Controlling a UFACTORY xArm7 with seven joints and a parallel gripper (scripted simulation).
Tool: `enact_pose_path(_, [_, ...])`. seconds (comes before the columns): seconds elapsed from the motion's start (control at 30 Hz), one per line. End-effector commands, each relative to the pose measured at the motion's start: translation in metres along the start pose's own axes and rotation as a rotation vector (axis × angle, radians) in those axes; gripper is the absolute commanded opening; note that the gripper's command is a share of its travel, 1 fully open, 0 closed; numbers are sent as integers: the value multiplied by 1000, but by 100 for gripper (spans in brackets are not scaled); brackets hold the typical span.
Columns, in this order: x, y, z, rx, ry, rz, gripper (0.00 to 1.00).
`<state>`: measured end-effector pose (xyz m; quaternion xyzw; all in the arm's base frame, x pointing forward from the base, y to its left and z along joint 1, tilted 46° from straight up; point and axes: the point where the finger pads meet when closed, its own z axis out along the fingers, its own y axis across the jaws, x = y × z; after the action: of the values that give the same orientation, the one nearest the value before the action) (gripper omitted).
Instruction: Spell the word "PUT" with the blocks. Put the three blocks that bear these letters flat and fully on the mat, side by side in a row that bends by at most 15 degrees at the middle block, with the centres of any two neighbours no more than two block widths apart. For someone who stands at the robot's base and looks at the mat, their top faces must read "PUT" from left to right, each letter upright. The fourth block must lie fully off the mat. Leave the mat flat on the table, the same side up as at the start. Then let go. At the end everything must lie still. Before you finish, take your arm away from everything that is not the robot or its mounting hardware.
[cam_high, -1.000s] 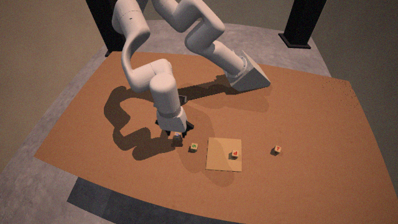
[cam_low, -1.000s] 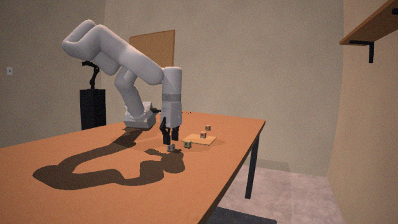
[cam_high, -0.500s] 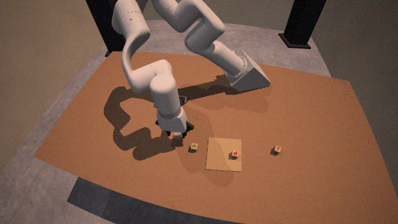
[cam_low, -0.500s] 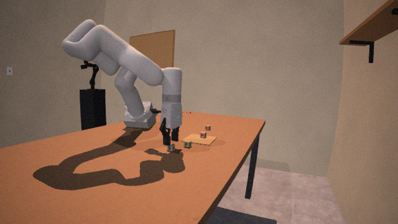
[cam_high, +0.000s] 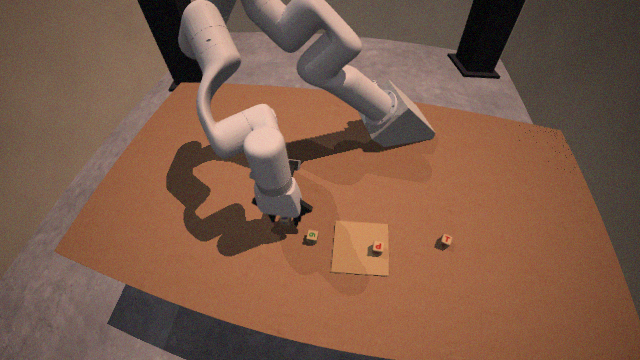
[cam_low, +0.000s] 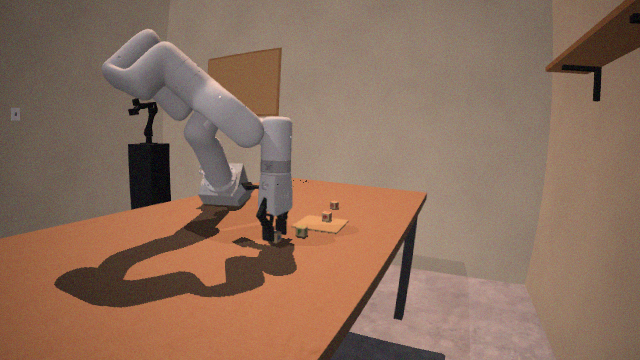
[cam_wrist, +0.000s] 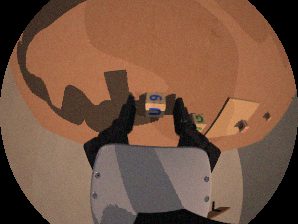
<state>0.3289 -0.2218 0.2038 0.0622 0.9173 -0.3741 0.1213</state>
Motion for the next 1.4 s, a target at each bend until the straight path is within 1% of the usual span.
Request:
enact_pose_path(0.0, [-1, 0, 4, 0, -3, 0, 63])
enact_pose_path(1.3, [-1, 0, 5, 0, -3, 0, 63])
enact_pose_path(1.33, [-1, 0, 5, 0, -3, 0, 42])
enact_pose_path(1.37, [-1, 0, 5, 0, -3, 0, 42])
